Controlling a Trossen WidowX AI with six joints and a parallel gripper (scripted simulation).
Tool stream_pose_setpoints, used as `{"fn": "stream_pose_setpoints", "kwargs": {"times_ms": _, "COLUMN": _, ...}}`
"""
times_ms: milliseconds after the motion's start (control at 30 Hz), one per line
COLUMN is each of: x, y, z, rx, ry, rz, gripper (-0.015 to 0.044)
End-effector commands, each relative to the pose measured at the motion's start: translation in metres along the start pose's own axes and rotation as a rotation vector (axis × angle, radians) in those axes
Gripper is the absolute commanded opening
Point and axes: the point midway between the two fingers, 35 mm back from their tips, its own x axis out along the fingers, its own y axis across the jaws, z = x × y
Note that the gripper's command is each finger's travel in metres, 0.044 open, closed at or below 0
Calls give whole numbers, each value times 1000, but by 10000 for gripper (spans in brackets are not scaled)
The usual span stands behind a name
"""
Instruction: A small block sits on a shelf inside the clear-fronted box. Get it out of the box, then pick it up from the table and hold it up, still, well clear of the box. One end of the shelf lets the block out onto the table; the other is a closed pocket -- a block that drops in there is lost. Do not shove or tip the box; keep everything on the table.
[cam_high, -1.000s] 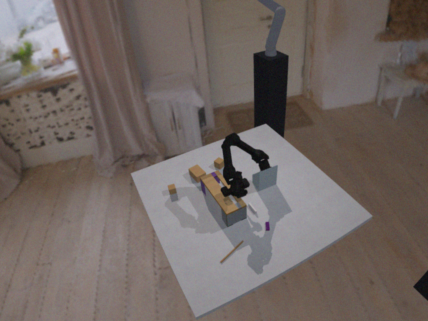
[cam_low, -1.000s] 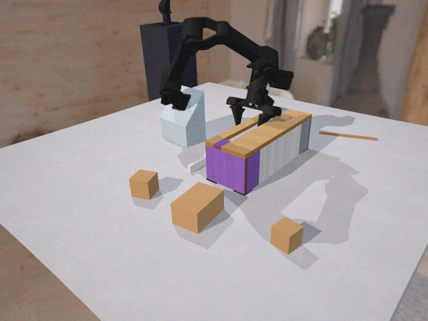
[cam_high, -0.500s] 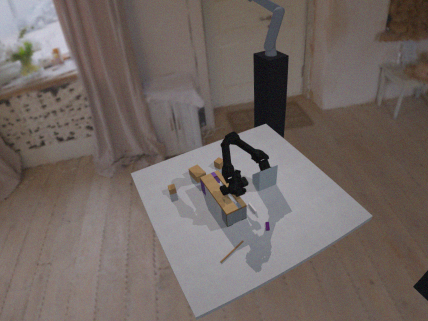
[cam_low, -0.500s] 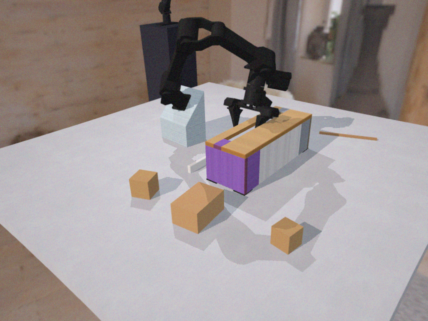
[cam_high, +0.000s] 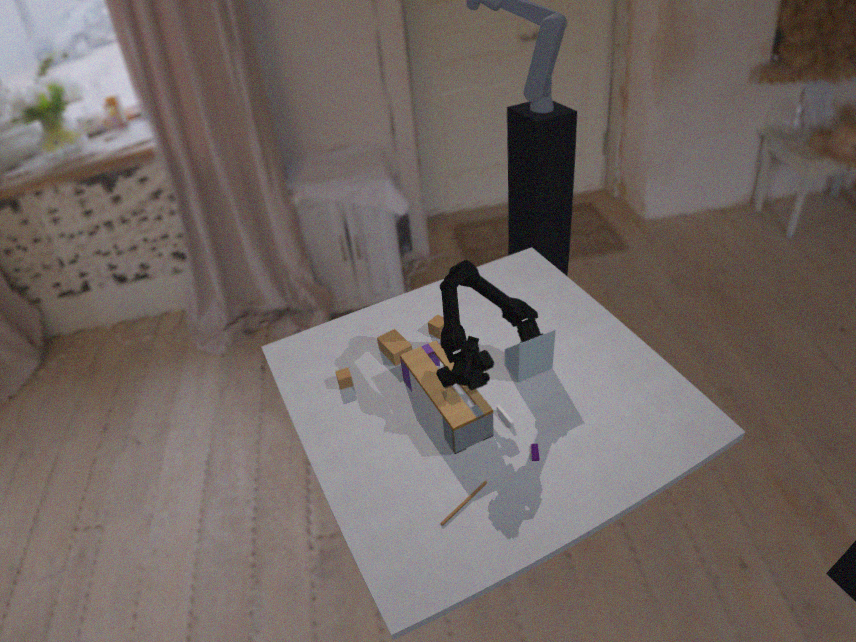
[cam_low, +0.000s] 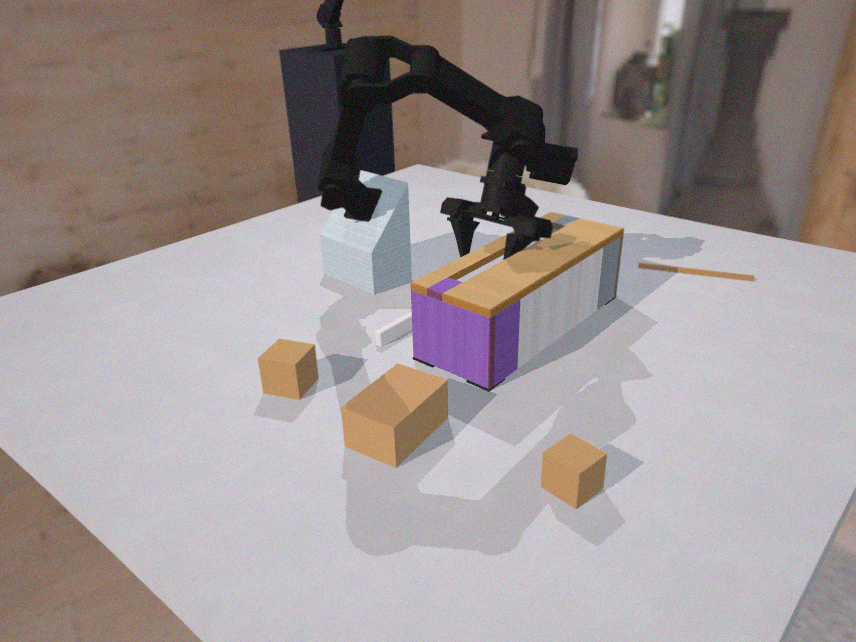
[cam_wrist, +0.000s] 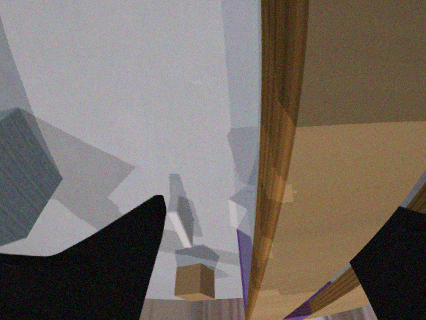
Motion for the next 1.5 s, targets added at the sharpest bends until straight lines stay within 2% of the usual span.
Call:
{"fn": "stream_pose_setpoints", "kwargs": {"times_ms": 0, "x": -2, "y": 1, "z": 8, "rx": 1, "ry": 3, "rz": -3, "gripper": 400}}
{"fn": "stream_pose_setpoints", "kwargs": {"times_ms": 1167, "x": 7, "y": 1, "z": -20, "rx": 0, "ry": 4, "rz": -3, "gripper": 400}}
{"fn": "stream_pose_setpoints", "kwargs": {"times_ms": 1467, "x": 4, "y": 1, "z": -9, "rx": 0, "ry": 4, "rz": -3, "gripper": 400}}
